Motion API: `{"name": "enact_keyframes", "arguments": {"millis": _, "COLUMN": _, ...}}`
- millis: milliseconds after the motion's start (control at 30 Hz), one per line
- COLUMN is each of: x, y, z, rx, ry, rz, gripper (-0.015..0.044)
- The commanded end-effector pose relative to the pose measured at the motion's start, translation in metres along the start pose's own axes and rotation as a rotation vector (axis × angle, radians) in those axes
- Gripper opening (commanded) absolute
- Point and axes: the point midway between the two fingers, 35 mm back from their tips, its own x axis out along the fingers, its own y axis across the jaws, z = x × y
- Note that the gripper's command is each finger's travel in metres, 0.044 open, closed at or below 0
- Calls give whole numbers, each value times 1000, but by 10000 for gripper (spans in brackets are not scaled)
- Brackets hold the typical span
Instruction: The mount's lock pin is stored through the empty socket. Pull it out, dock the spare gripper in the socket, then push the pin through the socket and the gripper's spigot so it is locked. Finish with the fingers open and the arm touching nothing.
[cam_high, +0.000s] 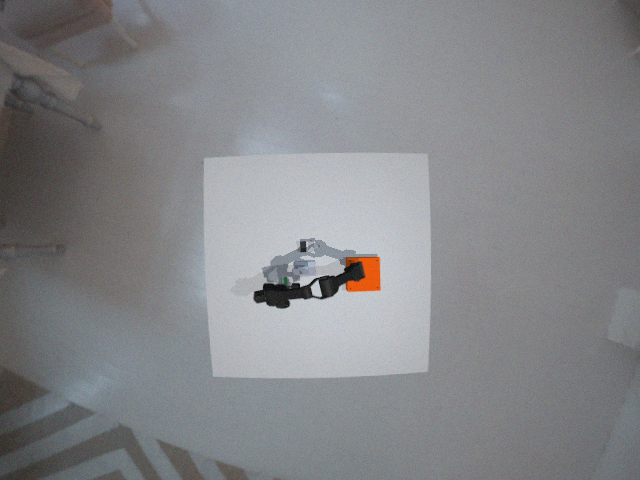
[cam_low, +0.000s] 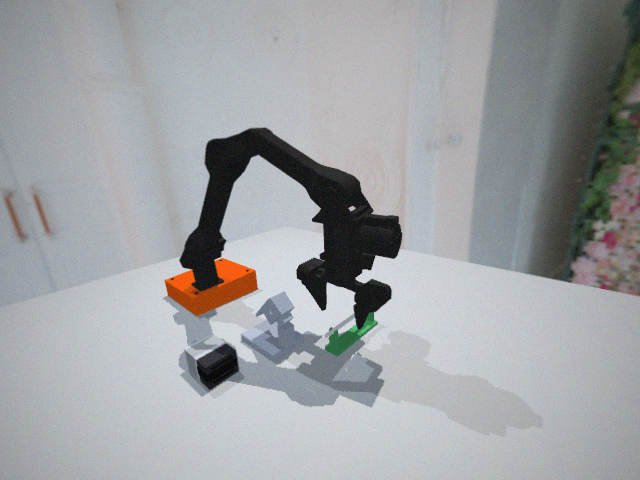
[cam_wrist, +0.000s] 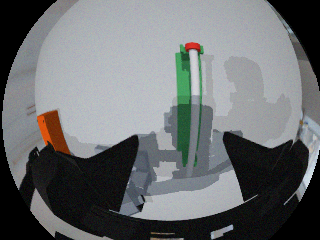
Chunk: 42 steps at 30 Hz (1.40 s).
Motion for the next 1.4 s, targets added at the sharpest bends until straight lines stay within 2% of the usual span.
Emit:
{"name": "enact_keyframes", "arguments": {"millis": 0, "x": -11, "y": 1, "z": 1, "rx": 0, "ry": 0, "rz": -1, "gripper": 440}}
{"name": "enact_keyframes", "arguments": {"millis": 767, "x": -65, "y": 14, "z": 2, "rx": -7, "ry": 10, "rz": 44, "gripper": 440}}
{"name": "enact_keyframes", "arguments": {"millis": 800, "x": -57, "y": 14, "z": 2, "rx": -7, "ry": 11, "rz": 47, "gripper": 440}}
{"name": "enact_keyframes", "arguments": {"millis": 900, "x": -63, "y": 14, "z": 2, "rx": -7, "ry": 10, "rz": 45, "gripper": 440}}
{"name": "enact_keyframes", "arguments": {"millis": 1267, "x": -118, "y": 19, "z": 5, "rx": -7, "ry": 7, "rz": 31, "gripper": 440}}
{"name": "enact_keyframes", "arguments": {"millis": 1367, "x": -106, "y": 24, "z": -31, "rx": 206, "ry": 48, "rz": 60, "gripper": 440}}
